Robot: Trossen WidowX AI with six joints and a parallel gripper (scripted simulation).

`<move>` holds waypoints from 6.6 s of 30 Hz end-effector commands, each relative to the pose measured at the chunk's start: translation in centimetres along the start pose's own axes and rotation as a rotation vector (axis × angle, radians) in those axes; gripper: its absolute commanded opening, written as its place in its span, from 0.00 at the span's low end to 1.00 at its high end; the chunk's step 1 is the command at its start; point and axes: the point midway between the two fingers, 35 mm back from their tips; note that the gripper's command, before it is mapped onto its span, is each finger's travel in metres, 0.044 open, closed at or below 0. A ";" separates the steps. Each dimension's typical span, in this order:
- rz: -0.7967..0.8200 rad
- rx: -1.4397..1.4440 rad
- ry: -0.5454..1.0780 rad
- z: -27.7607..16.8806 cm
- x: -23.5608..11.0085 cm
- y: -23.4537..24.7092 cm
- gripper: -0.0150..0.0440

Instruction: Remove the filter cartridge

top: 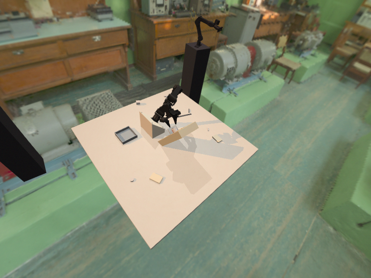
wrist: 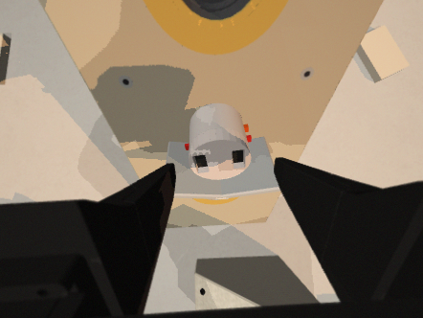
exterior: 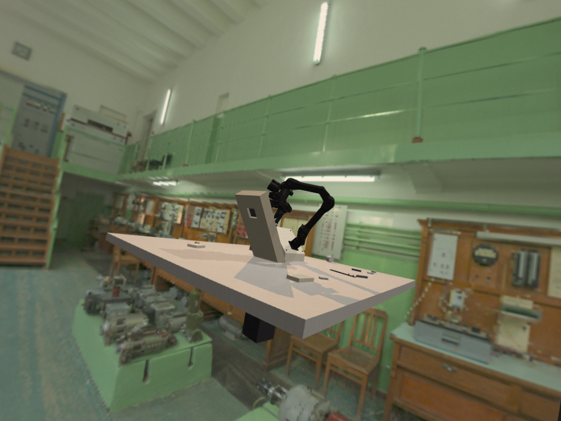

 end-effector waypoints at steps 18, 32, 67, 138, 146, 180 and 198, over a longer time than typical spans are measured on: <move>0.005 0.002 -0.001 -0.1 3.4 0.2 0.77; 0.001 -0.001 0.001 0.0 3.2 0.1 0.64; -0.018 0.042 -0.024 2.5 -6.1 -0.1 0.25; -0.728 1.214 0.005 -20.6 -9.1 -26.5 0.25; -0.816 1.366 0.007 -26.6 -8.0 -26.7 0.25; -0.890 1.538 0.024 -36.0 0.1 -25.4 0.39; -0.890 1.538 0.024 -35.5 -0.9 -25.6 1.00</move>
Point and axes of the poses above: the point midway between the two fingers, 35 mm back from their tips, its own x axis out along the fingers, its own y axis across the jaws, z = x × y, and after that the axes turned 1 degree about -x, right-handed
